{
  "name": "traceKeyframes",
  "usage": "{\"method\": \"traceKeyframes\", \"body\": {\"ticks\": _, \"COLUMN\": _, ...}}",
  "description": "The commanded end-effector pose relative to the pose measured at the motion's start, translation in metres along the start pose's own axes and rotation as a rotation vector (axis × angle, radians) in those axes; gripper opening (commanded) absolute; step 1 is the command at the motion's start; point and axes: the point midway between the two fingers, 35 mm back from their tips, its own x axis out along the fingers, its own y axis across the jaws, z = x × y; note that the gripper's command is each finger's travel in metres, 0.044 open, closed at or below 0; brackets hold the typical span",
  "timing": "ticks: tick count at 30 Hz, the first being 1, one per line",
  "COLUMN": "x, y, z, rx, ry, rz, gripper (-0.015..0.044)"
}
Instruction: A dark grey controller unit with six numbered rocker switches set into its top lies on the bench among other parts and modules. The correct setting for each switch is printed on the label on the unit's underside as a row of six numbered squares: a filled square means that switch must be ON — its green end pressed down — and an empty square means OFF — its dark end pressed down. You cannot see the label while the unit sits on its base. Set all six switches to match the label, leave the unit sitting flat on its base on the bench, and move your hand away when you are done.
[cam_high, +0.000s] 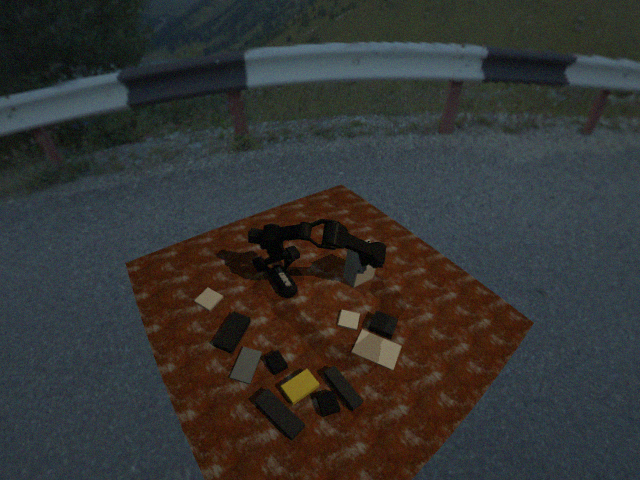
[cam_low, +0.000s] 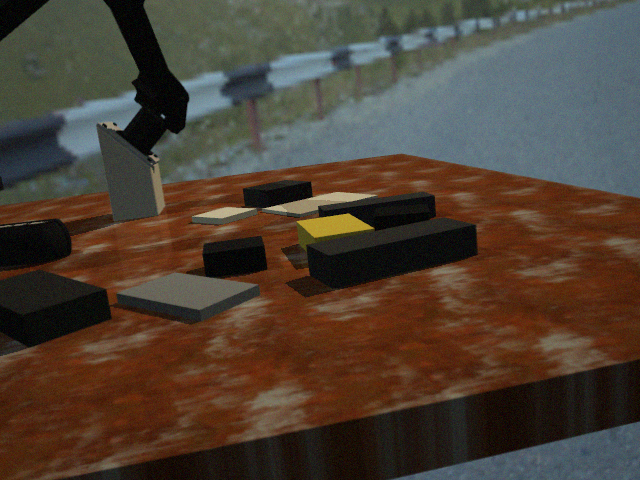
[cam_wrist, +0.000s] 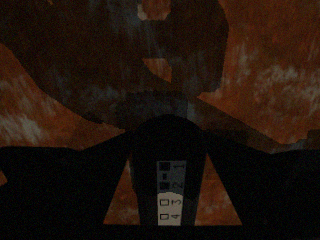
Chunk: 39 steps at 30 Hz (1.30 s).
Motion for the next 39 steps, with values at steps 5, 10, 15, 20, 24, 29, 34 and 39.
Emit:
{"method": "traceKeyframes", "body": {"ticks": 5, "x": 0.001, "y": 0.0, "z": -0.001, "rx": 0.002, "ry": 0.004, "rz": -0.001, "gripper": 0.0338}}
{"method": "traceKeyframes", "body": {"ticks": 10, "x": 0.001, "y": 0.0, "z": 0.0, "rx": 0.001, "ry": 0.001, "rz": -0.001, "gripper": 0.044}}
{"method": "traceKeyframes", "body": {"ticks": 15, "x": 0.001, "y": 0.0, "z": 0.0, "rx": 0.001, "ry": 0.001, "rz": -0.001, "gripper": 0.044}}
{"method": "traceKeyframes", "body": {"ticks": 20, "x": -0.005, "y": 0.001, "z": -0.008, "rx": 0.002, "ry": 0.001, "rz": -0.001, "gripper": 0.044}}
{"method": "traceKeyframes", "body": {"ticks": 24, "x": -0.034, "y": 0.001, "z": -0.052, "rx": 0.002, "ry": 0.003, "rz": -0.002, "gripper": 0.044}}
{"method": "traceKeyframes", "body": {"ticks": 29, "x": -0.039, "y": 0.0, "z": -0.06, "rx": 0.003, "ry": 0.003, "rz": -0.002, "gripper": 0.044}}
{"method": "traceKeyframes", "body": {"ticks": 34, "x": -0.039, "y": 0.0, "z": -0.06, "rx": 0.003, "ry": 0.003, "rz": -0.002, "gripper": 0.044}}
{"method": "traceKeyframes", "body": {"ticks": 39, "x": -0.039, "y": 0.0, "z": -0.06, "rx": 0.003, "ry": 0.003, "rz": -0.002, "gripper": 0.044}}
